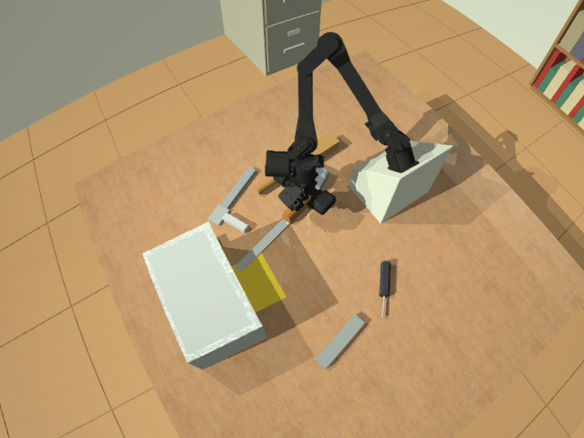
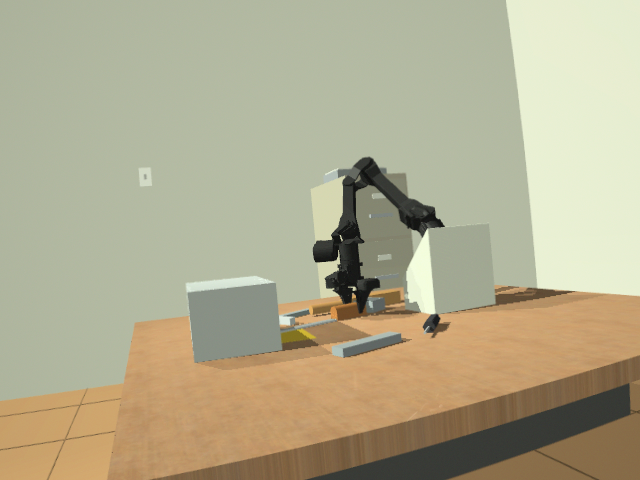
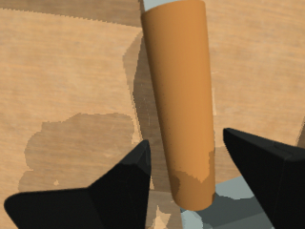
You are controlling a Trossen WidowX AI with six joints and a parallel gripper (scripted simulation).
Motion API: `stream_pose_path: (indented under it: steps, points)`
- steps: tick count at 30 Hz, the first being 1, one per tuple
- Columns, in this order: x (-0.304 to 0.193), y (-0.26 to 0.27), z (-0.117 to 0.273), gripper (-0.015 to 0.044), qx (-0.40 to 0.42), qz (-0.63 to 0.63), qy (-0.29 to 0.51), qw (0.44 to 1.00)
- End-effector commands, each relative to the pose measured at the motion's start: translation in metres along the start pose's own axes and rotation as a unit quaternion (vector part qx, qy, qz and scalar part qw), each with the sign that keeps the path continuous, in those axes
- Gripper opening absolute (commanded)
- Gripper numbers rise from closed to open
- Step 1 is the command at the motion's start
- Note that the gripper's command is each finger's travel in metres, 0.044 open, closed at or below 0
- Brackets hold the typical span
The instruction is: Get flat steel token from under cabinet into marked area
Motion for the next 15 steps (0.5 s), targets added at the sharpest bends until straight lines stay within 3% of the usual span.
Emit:
stream_pose_path:
  steps: [1, 10, 15]
  points:
    - [-0.0002, -0.0001, -0.0006, 0.027, 0.001, 0.0, -0.001, 1.0]
    - [-0.0018, 0.0005, -0.0043, 0.027, 0.001, 0.002, -0.001, 1.0]
    - [-0.0006, -0.0004, -0.0017, 0.0139, -0.001, -0.002, -0.001, 1.0]
Point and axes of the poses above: the point midway between the two fingers, 35 mm back from their tips, its own z axis back along the fingers, its own y axis across the jaws, x = y × z, the point moved 8 cm from there along z, back along the fingers, and after that the axes turned 1 degree about -z, right-handed, at the moved point
